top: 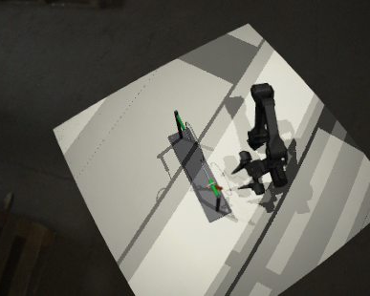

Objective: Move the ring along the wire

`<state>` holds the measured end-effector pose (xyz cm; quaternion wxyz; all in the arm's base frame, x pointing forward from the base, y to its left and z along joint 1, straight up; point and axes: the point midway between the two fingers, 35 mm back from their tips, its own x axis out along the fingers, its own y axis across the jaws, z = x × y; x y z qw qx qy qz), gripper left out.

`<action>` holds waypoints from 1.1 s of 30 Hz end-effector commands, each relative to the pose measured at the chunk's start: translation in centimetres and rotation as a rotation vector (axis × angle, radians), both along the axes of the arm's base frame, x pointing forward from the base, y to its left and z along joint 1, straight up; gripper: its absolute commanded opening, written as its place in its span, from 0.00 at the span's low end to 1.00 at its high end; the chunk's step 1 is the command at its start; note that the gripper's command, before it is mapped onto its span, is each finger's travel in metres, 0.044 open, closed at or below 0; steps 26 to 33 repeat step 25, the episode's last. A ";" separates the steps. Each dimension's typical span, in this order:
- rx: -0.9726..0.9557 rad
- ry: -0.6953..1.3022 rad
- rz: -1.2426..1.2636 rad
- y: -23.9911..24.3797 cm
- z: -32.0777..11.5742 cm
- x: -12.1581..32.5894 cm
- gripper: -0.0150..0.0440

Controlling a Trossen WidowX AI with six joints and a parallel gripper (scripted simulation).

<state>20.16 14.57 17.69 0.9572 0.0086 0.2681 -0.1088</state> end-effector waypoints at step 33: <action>0.004 -0.011 -0.006 0.0 0.8 -0.6 1.00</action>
